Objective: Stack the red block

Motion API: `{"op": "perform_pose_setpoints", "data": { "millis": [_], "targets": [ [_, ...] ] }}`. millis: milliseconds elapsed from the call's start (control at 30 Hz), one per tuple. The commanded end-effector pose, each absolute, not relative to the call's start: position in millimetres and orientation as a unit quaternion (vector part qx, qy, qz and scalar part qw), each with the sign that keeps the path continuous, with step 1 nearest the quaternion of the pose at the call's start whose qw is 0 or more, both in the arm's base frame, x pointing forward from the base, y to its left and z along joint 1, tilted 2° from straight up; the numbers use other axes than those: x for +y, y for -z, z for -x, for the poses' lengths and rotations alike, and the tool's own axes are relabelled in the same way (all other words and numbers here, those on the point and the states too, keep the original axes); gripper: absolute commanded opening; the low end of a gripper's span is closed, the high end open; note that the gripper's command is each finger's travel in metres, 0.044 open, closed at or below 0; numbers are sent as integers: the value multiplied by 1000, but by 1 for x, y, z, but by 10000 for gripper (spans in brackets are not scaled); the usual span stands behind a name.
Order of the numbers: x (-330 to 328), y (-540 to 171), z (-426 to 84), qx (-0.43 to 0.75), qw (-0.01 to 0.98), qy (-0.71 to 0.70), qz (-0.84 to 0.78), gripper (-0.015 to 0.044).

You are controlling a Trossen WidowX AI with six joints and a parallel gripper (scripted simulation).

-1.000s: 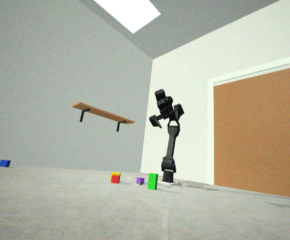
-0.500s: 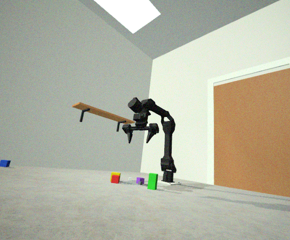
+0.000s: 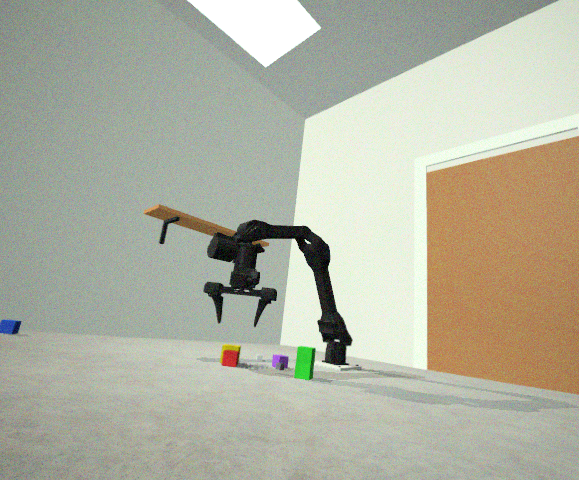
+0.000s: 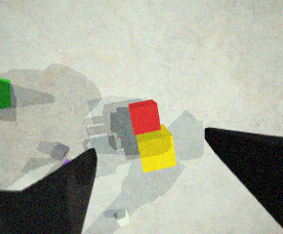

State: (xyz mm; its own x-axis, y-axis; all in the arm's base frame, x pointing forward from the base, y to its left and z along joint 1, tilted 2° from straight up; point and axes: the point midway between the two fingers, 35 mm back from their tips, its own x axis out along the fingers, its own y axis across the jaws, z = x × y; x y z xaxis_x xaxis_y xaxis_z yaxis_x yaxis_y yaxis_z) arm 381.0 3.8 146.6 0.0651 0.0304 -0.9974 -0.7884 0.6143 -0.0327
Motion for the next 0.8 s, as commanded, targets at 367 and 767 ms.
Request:
{"op": "perform_pose_setpoints", "data": {
  "millis": [367, 767],
  "targets": [
    [1, -114, -386, 607, 651, -318, 327, 440],
    [3, -92, -387, 607, 651, -318, 327, 440]
  ]
}}
